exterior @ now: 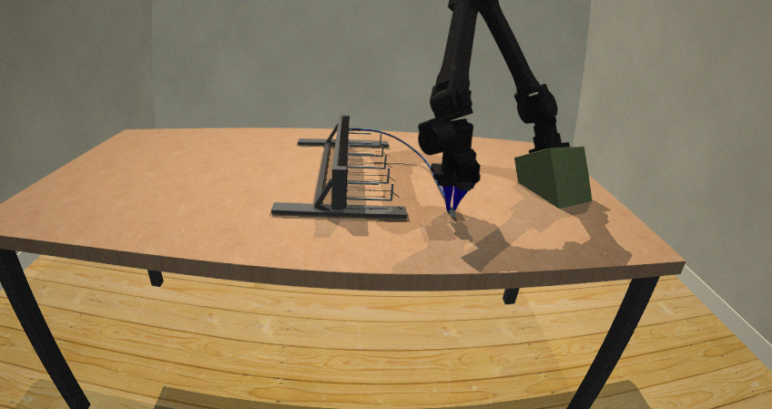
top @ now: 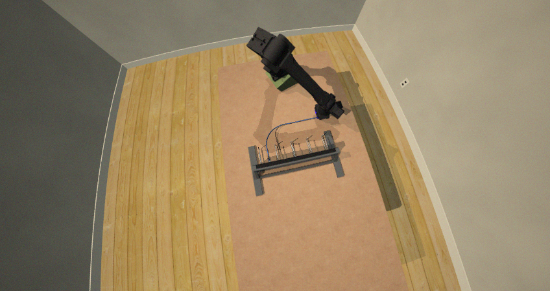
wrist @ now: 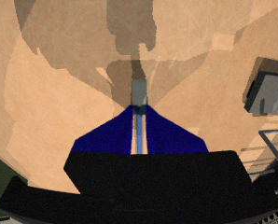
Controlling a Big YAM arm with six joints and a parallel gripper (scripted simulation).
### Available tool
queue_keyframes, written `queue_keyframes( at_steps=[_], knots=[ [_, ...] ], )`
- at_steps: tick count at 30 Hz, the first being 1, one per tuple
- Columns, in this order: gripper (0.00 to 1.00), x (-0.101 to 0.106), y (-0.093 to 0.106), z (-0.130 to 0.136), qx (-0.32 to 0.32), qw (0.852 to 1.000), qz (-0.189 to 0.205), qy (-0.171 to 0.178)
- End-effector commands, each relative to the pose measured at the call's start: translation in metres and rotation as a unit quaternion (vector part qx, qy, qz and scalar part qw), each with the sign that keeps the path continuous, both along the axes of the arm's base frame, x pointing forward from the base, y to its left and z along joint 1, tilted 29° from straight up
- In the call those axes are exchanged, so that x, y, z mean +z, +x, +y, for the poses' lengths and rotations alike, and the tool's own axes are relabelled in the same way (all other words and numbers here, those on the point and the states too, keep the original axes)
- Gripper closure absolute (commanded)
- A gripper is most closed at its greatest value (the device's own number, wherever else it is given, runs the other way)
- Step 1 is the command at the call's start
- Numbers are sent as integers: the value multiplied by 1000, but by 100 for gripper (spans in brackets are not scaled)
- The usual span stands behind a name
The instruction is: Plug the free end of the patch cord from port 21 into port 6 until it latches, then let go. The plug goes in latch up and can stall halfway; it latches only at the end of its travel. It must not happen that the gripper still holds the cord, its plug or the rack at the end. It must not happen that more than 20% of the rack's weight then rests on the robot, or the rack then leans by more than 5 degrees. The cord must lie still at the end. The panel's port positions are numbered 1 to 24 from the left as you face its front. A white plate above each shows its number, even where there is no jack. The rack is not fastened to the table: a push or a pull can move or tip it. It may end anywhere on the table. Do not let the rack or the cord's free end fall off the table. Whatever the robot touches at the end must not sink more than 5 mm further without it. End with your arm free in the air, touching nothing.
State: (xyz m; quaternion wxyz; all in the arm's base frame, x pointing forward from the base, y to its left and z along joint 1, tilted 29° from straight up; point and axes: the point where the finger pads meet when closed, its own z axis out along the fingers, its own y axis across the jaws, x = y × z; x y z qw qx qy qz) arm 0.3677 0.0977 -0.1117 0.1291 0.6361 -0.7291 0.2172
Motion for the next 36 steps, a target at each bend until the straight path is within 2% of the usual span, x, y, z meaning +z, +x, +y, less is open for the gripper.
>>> queue_keyframes(
  at_steps=[1,18,36],
  knots=[
    [100,22,20,25,7,999,-31,16],
    [100,49,18,40,7,999,-35,20],
    [100,66,16,50,7,999,-36,21]
  ],
)
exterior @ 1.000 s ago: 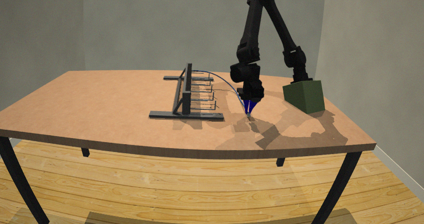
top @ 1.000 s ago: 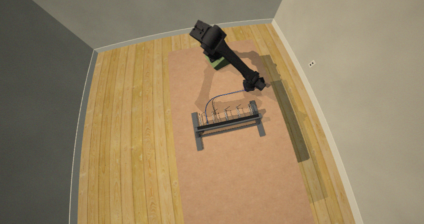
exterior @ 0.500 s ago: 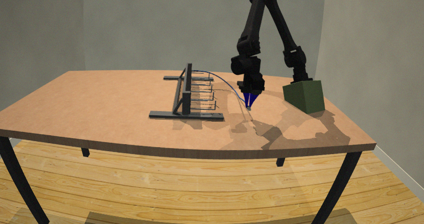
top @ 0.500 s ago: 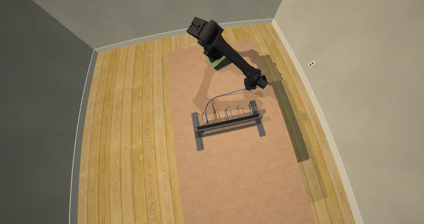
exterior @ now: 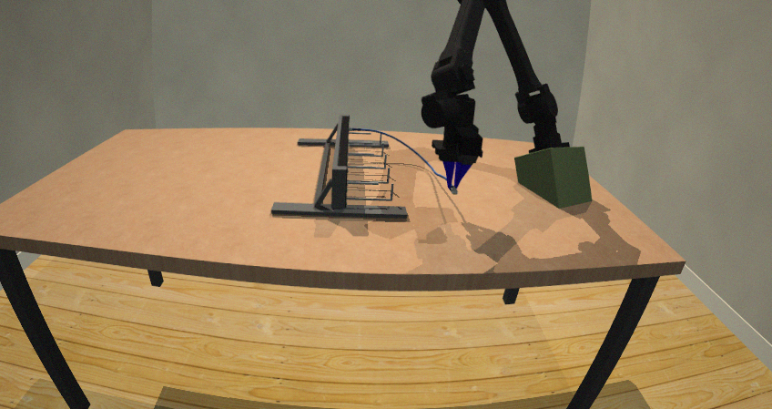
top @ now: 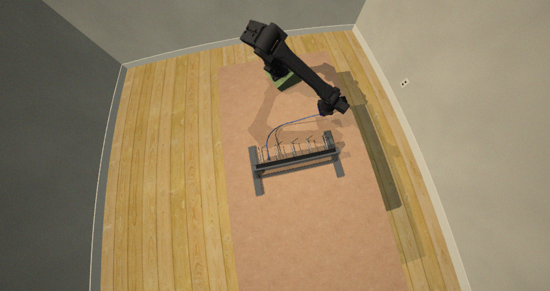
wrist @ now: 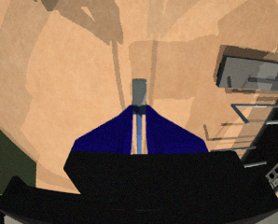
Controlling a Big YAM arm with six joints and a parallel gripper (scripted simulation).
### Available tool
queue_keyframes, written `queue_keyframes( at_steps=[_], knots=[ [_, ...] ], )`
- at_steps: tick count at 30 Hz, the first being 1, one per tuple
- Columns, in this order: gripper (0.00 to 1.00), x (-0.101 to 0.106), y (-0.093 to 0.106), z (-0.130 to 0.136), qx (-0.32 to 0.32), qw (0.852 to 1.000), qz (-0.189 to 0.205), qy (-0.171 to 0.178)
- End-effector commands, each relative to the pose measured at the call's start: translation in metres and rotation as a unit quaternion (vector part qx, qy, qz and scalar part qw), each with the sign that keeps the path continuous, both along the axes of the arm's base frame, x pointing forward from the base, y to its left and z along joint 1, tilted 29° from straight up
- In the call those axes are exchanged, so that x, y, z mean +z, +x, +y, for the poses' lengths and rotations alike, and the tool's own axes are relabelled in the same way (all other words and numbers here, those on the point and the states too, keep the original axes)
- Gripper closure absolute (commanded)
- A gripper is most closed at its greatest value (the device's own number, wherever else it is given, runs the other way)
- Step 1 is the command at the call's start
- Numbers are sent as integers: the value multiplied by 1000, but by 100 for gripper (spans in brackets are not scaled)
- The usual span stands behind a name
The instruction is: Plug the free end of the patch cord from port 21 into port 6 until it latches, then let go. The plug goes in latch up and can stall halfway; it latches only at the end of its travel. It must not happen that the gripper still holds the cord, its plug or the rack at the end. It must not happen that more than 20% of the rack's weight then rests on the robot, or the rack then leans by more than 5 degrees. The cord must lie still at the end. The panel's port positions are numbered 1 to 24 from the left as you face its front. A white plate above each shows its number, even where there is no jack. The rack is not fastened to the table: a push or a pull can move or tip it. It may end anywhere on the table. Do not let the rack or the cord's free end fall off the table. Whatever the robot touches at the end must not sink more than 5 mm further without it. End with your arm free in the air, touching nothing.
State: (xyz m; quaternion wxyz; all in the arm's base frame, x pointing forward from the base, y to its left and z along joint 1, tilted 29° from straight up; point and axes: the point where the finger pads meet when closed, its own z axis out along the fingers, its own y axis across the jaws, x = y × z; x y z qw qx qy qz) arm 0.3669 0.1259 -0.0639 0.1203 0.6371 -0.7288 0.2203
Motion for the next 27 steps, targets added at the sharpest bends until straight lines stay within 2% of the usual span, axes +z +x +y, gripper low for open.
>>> queue_keyframes(
  at_steps=[1,27],
  knots=[
    [100,19,17,21,4,999,-28,18],
    [100,15,2,15,3,1000,-17,12]
  ],
)
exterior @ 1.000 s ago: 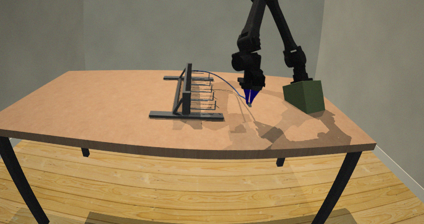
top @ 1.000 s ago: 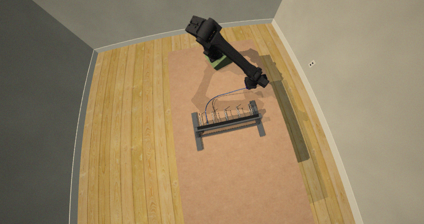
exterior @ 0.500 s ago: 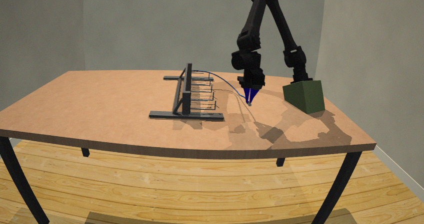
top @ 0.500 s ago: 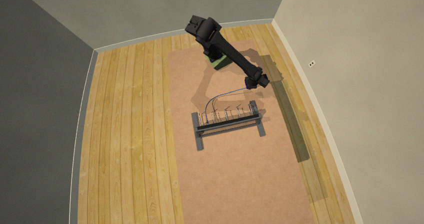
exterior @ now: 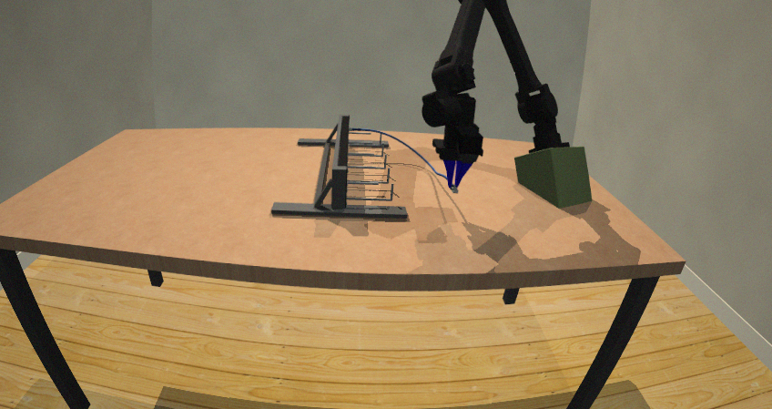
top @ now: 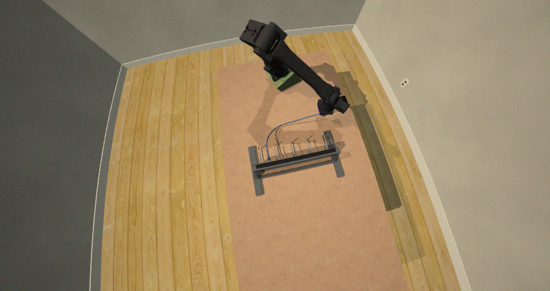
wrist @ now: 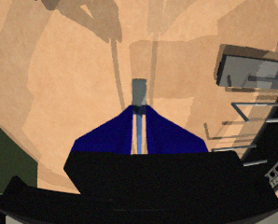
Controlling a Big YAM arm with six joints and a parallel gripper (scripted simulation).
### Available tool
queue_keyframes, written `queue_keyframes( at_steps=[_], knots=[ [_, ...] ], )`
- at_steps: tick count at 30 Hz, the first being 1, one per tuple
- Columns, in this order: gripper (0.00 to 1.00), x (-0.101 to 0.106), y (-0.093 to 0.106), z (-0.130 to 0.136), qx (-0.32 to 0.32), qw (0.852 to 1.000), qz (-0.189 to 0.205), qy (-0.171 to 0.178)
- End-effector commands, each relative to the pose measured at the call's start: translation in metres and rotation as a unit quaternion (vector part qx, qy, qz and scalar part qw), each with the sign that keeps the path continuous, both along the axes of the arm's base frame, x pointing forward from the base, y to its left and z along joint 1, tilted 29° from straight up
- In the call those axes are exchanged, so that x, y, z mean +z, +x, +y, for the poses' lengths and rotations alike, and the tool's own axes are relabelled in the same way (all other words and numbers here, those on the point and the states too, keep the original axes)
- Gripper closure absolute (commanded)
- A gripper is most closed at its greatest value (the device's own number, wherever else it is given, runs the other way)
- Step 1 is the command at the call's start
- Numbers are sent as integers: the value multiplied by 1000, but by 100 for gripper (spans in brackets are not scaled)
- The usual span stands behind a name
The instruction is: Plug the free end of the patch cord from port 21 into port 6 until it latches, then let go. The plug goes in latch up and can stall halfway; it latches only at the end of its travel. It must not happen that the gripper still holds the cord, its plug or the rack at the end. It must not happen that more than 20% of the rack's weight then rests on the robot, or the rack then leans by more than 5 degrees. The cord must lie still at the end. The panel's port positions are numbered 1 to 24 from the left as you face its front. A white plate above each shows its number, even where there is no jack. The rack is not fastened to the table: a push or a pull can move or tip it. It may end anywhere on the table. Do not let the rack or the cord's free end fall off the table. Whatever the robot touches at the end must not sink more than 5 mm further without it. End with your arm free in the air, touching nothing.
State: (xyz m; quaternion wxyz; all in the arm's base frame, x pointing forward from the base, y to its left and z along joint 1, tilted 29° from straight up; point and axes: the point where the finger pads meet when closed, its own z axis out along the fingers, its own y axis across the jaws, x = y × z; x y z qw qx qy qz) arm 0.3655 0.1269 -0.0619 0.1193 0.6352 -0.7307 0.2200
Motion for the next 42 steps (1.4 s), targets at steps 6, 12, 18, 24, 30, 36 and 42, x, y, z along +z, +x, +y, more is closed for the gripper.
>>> queue_keyframes(
  at_steps=[6,12,18,24,30,36,42],
  knots=[
    [100,16,9,17,5,1000,-22,15],
    [100,17,12,18,4,1000,-24,17],
    [100,19,15,19,4,999,-27,18],
    [100,20,16,20,3,999,-28,19],
    [100,21,19,22,3,999,-31,21],
    [100,21,21,23,3,999,-33,22],
    [100,19,18,21,3,999,-31,21]
  ],
)
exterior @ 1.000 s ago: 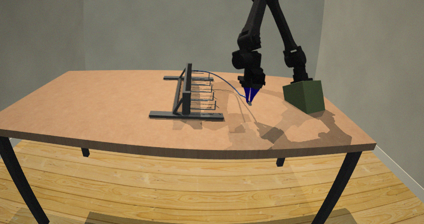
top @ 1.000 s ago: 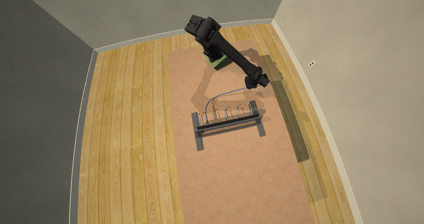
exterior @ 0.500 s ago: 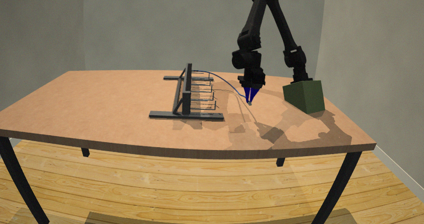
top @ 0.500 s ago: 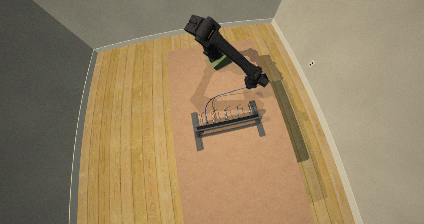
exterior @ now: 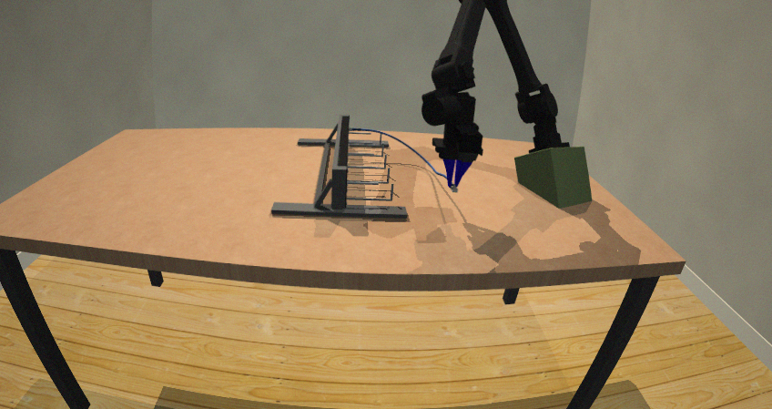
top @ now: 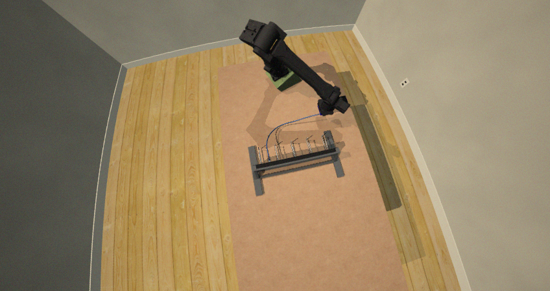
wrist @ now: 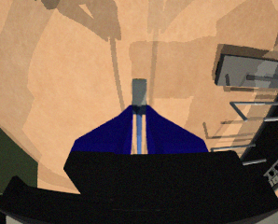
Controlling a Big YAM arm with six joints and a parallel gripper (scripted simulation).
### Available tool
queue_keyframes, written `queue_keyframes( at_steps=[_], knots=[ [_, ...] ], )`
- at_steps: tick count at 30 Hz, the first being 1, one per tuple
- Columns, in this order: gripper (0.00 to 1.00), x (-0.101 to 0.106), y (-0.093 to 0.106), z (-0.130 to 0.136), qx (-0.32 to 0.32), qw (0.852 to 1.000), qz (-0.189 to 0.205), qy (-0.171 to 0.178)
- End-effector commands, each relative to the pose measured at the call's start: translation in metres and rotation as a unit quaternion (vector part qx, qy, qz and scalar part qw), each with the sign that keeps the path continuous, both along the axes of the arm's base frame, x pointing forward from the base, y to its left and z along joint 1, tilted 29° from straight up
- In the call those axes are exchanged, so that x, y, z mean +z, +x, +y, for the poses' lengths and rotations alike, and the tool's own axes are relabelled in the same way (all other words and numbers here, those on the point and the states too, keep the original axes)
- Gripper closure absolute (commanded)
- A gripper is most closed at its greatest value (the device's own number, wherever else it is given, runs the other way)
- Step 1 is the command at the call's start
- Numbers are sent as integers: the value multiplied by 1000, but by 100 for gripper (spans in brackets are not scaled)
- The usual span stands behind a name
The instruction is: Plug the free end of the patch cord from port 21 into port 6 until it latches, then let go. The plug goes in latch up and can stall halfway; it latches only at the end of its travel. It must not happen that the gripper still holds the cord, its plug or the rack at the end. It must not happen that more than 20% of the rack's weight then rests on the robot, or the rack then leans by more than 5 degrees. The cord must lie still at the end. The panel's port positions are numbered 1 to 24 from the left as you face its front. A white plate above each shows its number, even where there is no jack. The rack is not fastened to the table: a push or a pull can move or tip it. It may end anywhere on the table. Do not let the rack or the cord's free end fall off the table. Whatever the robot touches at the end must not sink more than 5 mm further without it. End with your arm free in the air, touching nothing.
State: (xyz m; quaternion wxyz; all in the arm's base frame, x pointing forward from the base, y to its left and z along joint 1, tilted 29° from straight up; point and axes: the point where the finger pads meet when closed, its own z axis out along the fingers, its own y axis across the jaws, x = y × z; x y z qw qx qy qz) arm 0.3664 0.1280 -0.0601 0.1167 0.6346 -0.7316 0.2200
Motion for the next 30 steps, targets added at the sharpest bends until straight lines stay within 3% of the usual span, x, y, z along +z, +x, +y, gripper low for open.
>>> queue_keyframes(
  at_steps=[1,17,30],
  knots=[
    [100,17,16,19,3,999,-28,18],
    [100,24,26,9,-31,998,-42,21],
    [100,37,40,-4,-104,991,-80,30]
  ],
)
